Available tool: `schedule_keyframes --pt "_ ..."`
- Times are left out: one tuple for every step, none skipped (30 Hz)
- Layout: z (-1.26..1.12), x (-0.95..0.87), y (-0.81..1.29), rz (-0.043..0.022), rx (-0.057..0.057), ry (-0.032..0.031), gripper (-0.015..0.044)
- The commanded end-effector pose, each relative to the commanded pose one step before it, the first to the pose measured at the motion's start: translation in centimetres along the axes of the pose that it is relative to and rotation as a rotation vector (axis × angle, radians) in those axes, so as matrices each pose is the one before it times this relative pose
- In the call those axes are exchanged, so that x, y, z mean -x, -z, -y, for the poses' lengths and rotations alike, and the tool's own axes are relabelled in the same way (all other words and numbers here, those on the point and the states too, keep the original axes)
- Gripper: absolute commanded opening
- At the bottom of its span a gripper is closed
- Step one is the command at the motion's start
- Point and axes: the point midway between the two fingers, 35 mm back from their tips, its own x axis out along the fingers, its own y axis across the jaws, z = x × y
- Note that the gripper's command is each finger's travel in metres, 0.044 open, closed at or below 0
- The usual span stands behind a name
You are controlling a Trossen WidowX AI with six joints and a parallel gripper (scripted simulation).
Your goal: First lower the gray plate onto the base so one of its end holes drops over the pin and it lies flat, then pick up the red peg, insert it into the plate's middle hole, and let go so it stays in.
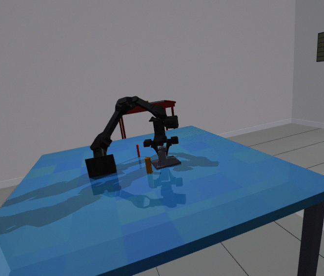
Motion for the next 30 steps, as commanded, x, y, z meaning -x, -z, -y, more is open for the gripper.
schedule_keyframes --pt "0.169 -0.723 -0.007 -0.00347 -0.0060 0.00474 0.0000" --pt "0.001 -0.167 0.000 -0.00007 0.0000 0.00001 0.0000" --pt "0.002 -0.167 0.000 -0.00008 0.0000 0.00002 0.0000" --pt "0.002 -0.165 0.002 -0.00009 0.0000 0.00002 0.0000" --pt "0.003 -0.165 0.002 -0.00010 0.0000 0.00003 0.0000" --pt "0.004 -0.165 0.002 -0.00011 0.0000 0.00003 0.0000" --pt "0.005 -0.164 0.002 -0.00012 0.0000 0.00004 0.0000" --pt "0.005 -0.162 0.005 -0.00013 0.0000 0.00005 0.0000" --pt "0.005 -0.130 0.004 -0.00011 0.0000 0.00004 0.0000" --pt "0.003 -0.079 0.003 -0.00007 0.0000 0.00003 0.0000" --pt "-0.143 0.476 0.030 0.00356 0.0060 -0.00235 0.0000" --pt "0.000 0.000 0.000 0.00000 0.0000 0.00000 0.0000" --pt "0.000 0.000 0.000 0.00000 0.0000 0.00000 0.0000" --pt "0.000 0.000 0.000 0.00000 0.0000 0.00000 0.0000" --pt "0.000 0.000 0.000 0.00000 0.0000 0.00000 0.0000" --pt "0.000 0.000 0.000 0.00000 0.0000 0.00000 0.0000" --pt "0.000 0.000 0.000 0.00000 0.0000 0.00000 0.0000" --pt "0.000 0.000 0.000 0.00000 0.0000 0.00000 0.0026" --pt "0.000 0.000 0.000 0.00000 0.0000 0.00000 0.0053" --pt "0.000 0.000 0.000 0.00000 0.0000 0.00000 0.0079" --pt "0.000 0.000 0.000 0.00000 0.0000 0.00000 0.0105" --pt "0.000 0.000 0.000 0.00000 0.0000 0.00000 0.0131" --pt "0.000 0.000 0.000 0.00000 0.0000 0.00000 0.0158" --pt "0.000 0.000 0.000 0.00000 0.0000 0.00000 0.0184" --pt "0.000 0.000 0.000 0.00000 0.0000 0.00000 0.0210" --pt "0.000 0.000 0.000 0.00000 0.0000 0.00000 0.0236" --pt "0.000 0.000 0.000 0.00000 0.0000 0.00000 0.0263" --pt "0.000 0.000 0.000 0.00000 0.0000 0.00000 0.0289" --pt "0.000 0.000 0.000 0.00000 0.0000 0.00000 0.0315" --pt "0.000 0.000 0.000 0.00000 0.0000 0.00000 0.0341"
